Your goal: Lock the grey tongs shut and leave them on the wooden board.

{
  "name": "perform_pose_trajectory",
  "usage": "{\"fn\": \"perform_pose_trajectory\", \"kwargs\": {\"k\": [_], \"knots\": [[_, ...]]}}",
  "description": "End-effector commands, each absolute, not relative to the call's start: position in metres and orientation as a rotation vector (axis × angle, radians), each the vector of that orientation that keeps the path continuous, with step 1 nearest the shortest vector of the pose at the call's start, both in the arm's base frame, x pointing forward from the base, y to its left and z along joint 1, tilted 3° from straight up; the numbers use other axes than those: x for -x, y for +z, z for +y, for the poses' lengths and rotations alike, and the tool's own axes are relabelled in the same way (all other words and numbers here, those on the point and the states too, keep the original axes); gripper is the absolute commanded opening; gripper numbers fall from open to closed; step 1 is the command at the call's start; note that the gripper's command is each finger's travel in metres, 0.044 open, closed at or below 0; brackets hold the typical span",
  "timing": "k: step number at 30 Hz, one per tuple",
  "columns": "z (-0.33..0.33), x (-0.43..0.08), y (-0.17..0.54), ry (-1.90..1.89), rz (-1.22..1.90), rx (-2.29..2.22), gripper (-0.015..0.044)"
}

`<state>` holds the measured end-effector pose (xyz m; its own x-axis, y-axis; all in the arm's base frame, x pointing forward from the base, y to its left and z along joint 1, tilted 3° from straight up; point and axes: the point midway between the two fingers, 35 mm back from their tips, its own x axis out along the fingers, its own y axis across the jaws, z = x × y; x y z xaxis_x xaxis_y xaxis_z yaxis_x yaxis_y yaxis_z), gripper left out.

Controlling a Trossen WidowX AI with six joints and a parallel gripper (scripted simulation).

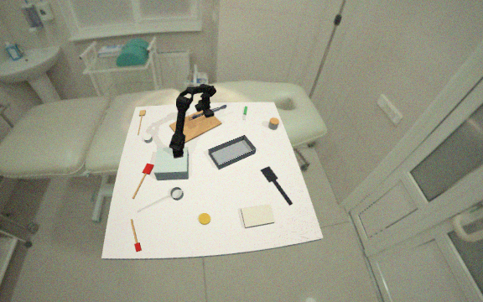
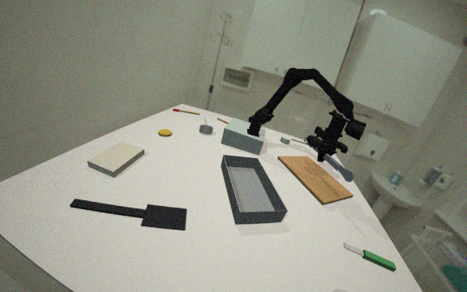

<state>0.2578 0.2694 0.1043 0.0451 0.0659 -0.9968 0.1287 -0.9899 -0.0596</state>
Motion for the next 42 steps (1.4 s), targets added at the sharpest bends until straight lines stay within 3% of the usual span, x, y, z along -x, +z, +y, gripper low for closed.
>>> {"fn": "perform_pose_trajectory", "kwargs": {"k": [1, 14, 42], "knots": [[0.284, -0.245, 0.107, -2.062, 0.313, -2.189, -0.0150], [0.332, -0.183, 0.108, -1.821, 0.657, -1.951, -0.0150], [0.342, -0.179, 0.100, -1.413, 0.779, -2.254, -0.0150]]}}
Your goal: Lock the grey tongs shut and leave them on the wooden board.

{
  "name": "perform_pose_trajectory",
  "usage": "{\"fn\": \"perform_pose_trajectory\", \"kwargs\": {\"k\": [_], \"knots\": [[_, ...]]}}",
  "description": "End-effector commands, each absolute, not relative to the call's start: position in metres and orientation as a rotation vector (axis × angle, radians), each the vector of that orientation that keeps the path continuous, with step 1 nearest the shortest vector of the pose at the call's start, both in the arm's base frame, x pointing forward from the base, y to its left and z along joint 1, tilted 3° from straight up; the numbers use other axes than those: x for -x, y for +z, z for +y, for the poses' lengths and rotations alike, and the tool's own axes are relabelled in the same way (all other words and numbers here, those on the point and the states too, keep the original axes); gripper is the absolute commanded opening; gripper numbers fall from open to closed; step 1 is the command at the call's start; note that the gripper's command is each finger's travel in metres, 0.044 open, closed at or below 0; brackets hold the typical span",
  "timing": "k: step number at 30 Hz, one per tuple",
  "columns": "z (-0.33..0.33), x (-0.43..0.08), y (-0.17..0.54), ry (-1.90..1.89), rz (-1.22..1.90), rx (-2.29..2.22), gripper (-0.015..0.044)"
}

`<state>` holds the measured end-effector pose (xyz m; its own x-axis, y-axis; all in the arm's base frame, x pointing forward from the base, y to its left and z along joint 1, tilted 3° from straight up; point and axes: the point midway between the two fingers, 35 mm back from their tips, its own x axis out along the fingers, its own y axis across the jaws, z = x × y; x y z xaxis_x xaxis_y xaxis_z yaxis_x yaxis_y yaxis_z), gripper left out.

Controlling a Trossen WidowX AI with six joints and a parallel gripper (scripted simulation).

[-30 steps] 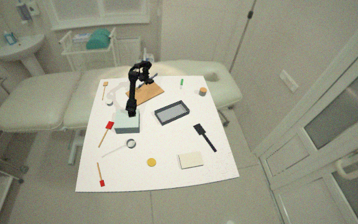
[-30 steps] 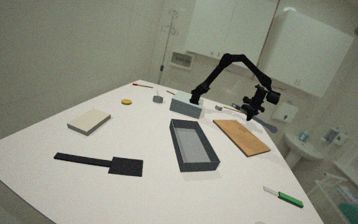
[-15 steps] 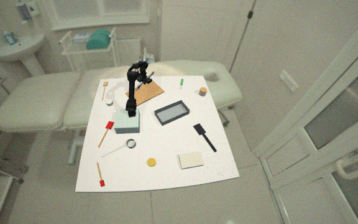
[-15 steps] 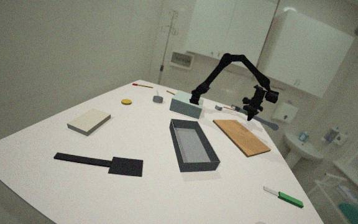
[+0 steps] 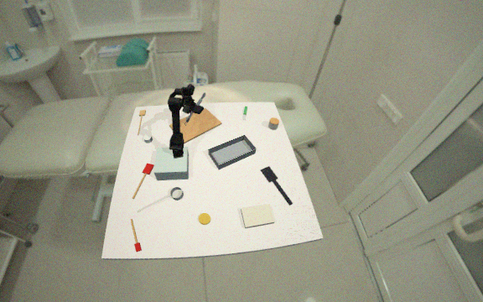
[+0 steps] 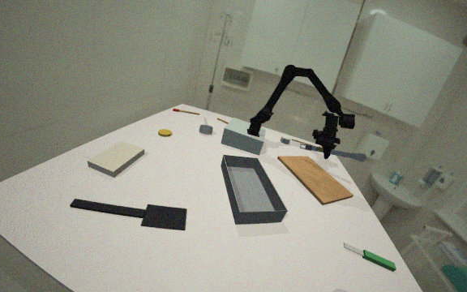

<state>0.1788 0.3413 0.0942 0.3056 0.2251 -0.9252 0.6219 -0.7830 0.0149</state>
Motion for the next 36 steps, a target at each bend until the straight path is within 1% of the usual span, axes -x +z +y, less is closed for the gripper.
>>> {"fn": "perform_pose_trajectory", "kwargs": {"k": [1, 18, 36], "knots": [[0.342, -0.179, 0.100, -1.394, 0.784, -2.268, -0.0150], [0.337, -0.170, 0.105, -1.075, 0.855, -2.518, -0.0150], [0.316, -0.158, 0.115, -0.786, 0.904, -2.758, -0.0150]]}}
